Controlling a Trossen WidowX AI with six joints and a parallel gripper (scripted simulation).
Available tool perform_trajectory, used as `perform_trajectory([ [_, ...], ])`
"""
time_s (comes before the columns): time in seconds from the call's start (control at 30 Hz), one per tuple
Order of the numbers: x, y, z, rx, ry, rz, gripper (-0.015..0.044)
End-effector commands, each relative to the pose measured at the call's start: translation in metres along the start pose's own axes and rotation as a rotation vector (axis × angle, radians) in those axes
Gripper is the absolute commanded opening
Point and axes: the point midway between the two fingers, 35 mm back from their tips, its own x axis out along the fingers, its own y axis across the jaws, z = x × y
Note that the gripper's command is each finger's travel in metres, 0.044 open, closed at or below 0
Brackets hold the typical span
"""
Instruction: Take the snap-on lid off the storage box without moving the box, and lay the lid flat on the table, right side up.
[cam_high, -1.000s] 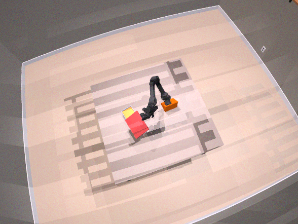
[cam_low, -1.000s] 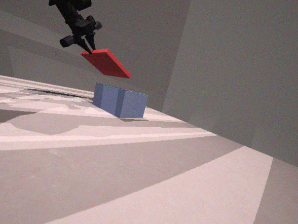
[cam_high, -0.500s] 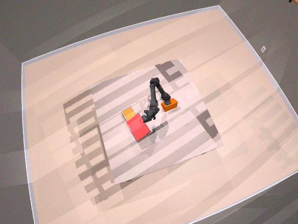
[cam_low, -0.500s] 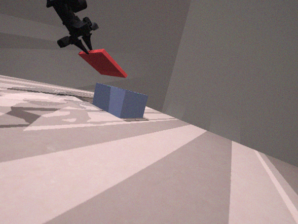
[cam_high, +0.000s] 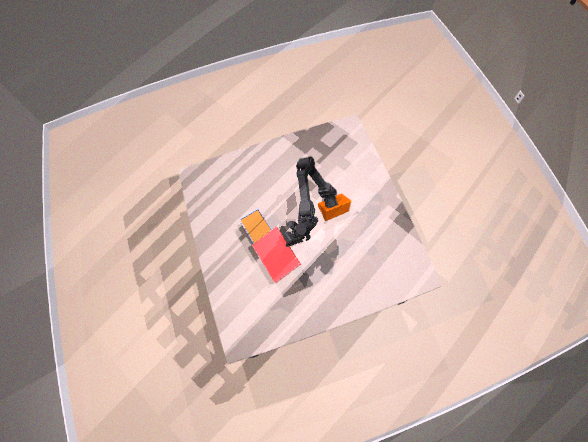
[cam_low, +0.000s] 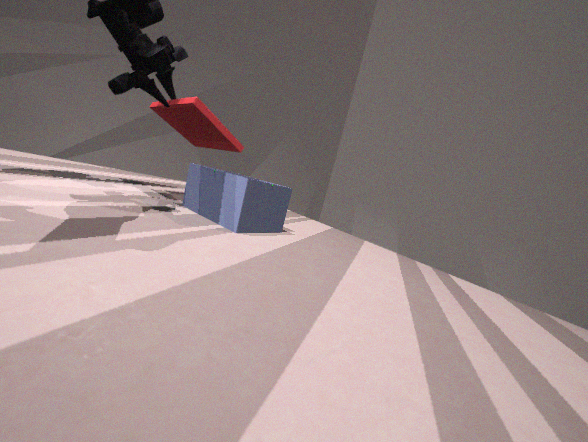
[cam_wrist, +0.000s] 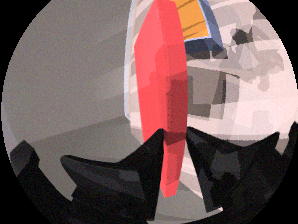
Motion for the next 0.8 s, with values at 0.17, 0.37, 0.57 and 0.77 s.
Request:
perform_trajectory([
  [0.17, -0.003, 0.005, -0.018, 0.014, -0.002, 0.014, 0.0000],
  [0.37, -0.004, 0.005, -0.030, 0.015, -0.001, 0.014, 0.0000],
  [0.57, -0.005, 0.005, -0.042, 0.016, -0.001, 0.014, 0.0000],
  [0.77, -0.005, 0.005, -0.054, 0.016, 0.000, 0.015, 0.0000],
])
